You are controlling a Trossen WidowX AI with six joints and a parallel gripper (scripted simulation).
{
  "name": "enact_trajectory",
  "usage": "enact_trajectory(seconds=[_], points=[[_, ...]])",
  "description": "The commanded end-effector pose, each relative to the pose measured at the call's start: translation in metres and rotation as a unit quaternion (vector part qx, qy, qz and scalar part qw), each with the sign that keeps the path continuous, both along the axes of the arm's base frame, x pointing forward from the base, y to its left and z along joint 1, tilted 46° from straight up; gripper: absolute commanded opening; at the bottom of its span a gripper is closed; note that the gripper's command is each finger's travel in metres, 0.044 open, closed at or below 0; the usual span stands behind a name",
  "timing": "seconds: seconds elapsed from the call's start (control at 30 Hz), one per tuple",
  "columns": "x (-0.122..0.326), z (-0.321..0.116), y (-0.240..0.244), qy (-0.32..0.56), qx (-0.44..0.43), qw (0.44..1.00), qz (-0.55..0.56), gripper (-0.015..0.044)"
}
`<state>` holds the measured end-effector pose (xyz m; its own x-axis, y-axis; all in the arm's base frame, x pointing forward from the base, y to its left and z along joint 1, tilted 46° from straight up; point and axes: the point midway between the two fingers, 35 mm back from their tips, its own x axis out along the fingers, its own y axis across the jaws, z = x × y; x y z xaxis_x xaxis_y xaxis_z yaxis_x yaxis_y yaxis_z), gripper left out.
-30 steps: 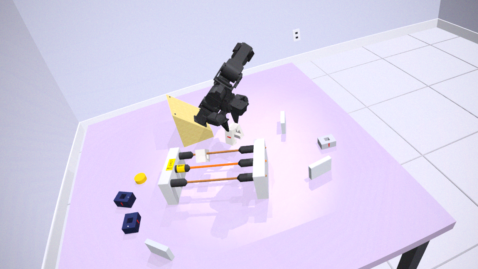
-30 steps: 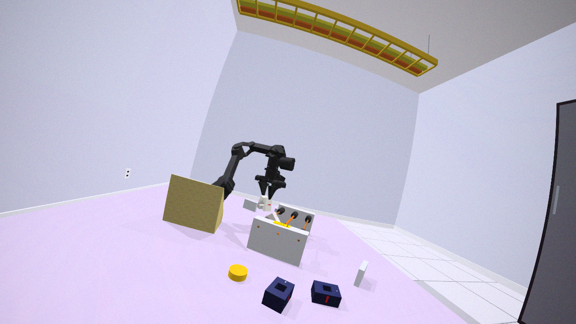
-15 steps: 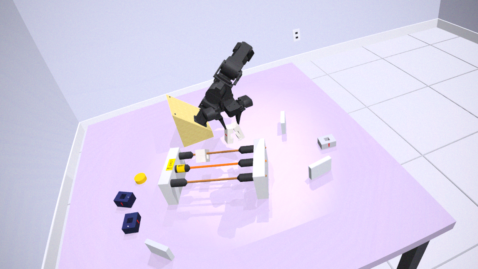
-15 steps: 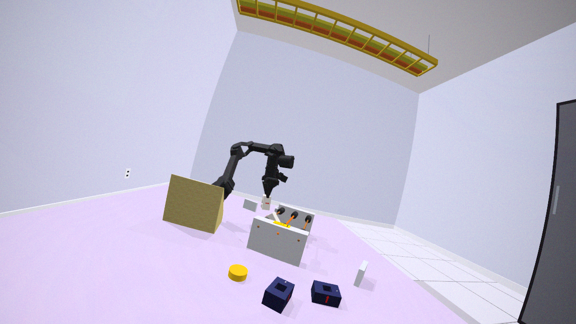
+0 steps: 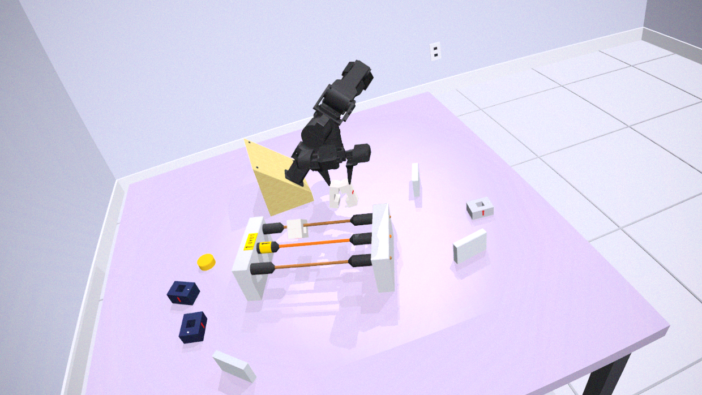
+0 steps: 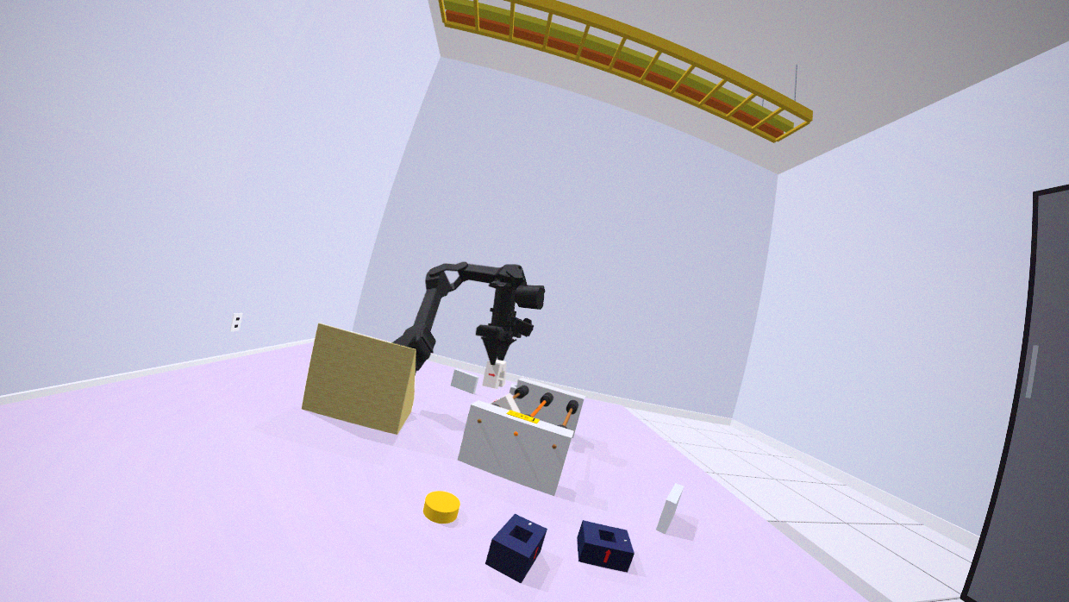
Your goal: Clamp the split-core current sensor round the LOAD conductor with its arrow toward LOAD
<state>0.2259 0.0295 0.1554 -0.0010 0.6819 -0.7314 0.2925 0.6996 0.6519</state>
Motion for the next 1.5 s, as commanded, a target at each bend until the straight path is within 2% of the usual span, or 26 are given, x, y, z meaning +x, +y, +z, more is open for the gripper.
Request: enact_trajectory(seconds=[0.0,0.5,1.07,1.47], points=[[0.002,0.002,-0.002,0.04,-0.002,0.998,-0.057,0.0],[0.004,0.006,-0.007,0.196,0.002,0.947,-0.255,0.0],[0.009,0.009,-0.013,0.351,0.017,0.821,-0.45,0.0],[0.052,-0.004,-0.022,0.382,0.022,0.784,-0.49,0.0]])
